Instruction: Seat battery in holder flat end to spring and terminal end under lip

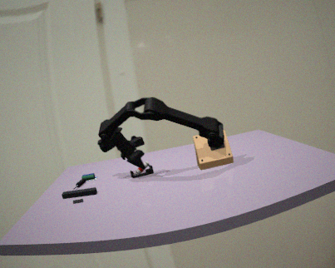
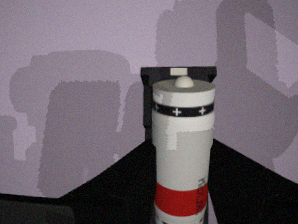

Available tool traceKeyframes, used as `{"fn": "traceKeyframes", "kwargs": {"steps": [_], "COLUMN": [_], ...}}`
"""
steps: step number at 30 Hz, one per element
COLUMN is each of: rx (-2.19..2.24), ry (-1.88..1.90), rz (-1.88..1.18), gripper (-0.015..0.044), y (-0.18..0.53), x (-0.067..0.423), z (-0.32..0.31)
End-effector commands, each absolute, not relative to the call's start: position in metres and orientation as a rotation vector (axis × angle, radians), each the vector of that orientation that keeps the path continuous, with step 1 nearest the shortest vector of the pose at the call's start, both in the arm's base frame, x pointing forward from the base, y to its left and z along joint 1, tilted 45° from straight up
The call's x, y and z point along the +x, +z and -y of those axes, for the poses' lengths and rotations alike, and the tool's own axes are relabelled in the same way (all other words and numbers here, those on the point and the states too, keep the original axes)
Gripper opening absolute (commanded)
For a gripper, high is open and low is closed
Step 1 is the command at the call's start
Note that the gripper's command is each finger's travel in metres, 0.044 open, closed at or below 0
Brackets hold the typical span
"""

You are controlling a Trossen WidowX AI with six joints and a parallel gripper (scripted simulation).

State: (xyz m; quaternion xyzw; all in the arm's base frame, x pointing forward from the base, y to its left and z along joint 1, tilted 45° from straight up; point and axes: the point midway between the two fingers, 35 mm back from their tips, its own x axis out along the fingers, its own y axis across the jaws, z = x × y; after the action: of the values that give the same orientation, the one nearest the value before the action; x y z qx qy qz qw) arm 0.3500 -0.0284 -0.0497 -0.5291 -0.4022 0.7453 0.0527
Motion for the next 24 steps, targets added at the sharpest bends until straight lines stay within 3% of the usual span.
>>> {"fn": "traceKeyframes", "kwargs": {"steps": [1,24], "rx": [-1.607,-1.599], "ry": [2.27,2.272], "rz": [1.222,1.226], "gripper": [0.0079,0.0079], "y": [-0.051,-0.048], "x": [0.354,0.364], "z": [0.026,0.023]}}
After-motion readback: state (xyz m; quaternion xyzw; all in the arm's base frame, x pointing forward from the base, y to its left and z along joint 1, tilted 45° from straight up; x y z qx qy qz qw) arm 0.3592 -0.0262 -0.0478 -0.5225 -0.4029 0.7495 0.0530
